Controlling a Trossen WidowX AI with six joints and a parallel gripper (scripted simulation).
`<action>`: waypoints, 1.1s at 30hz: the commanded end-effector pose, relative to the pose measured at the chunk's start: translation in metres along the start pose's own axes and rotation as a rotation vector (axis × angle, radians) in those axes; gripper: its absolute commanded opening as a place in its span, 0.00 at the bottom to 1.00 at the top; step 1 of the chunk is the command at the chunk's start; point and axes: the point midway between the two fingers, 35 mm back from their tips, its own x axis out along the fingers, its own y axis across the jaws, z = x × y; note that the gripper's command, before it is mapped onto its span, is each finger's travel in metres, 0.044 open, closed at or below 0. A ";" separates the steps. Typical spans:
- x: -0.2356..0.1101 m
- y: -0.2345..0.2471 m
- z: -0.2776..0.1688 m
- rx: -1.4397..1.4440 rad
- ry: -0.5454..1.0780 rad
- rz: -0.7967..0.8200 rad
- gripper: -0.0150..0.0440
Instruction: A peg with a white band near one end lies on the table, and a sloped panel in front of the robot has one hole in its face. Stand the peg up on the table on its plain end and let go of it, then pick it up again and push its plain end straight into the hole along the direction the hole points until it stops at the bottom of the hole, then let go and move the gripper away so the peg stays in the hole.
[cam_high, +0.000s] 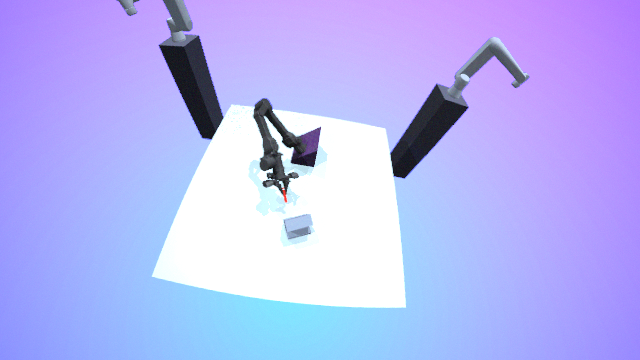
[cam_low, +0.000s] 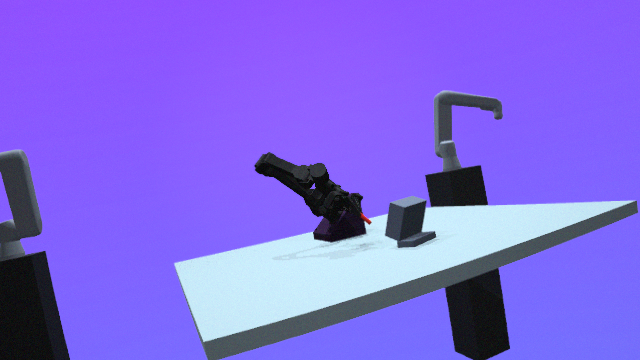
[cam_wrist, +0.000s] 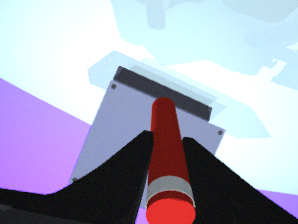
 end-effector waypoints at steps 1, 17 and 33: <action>-0.001 -0.002 -0.002 -0.019 0.025 0.009 0.25; -0.001 -0.009 -0.011 -0.090 0.120 0.051 0.25; -0.001 -0.014 -0.019 -0.145 0.189 0.088 0.25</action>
